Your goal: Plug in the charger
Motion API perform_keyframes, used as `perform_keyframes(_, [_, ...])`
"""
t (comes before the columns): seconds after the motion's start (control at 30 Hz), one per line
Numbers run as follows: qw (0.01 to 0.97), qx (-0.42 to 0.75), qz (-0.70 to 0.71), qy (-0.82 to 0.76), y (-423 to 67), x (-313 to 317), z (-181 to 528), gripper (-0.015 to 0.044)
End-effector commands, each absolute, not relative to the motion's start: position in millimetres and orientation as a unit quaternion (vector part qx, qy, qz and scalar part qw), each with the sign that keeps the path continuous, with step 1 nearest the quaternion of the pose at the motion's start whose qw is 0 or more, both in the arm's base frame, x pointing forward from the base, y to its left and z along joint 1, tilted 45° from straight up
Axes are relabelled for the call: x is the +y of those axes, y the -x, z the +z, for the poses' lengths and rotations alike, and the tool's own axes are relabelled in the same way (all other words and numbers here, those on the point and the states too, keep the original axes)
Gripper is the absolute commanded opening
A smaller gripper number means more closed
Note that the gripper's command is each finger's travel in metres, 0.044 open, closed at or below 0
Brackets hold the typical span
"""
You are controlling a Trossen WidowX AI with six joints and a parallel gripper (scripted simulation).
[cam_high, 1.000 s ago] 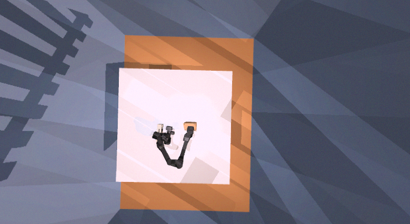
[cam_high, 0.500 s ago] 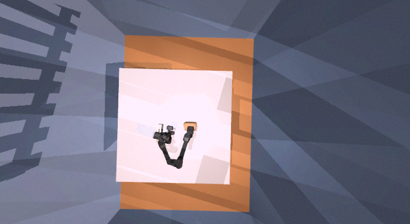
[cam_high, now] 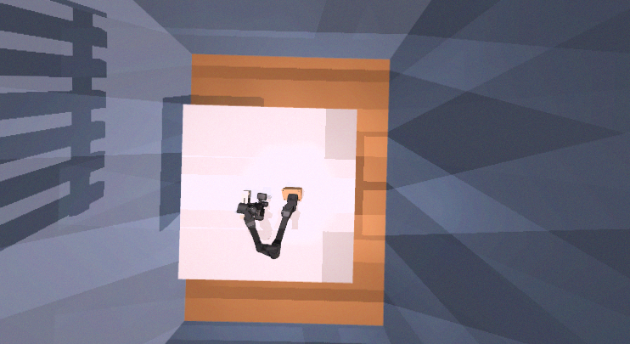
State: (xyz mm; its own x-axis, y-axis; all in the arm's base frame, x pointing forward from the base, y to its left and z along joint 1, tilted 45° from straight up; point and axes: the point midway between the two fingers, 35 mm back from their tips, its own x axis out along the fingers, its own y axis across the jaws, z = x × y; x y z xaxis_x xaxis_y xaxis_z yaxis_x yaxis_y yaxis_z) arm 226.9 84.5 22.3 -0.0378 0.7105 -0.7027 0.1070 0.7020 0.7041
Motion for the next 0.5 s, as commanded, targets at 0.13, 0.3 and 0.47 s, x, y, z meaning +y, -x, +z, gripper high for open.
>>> perform_keyframes(0.13, [0.625, 0.678, 0.242, -0.301, -227.1, 84.4, 22.5, 0.0177])
perform_keyframes(0.3, [0.625, 0.678, 0.242, -0.301, -227.1, 84.4, 22.5, 0.0125])
perform_keyframes(0.47, [0.625, 0.679, 0.241, -0.301, -227.2, 83.0, 23.7, 0.0052])
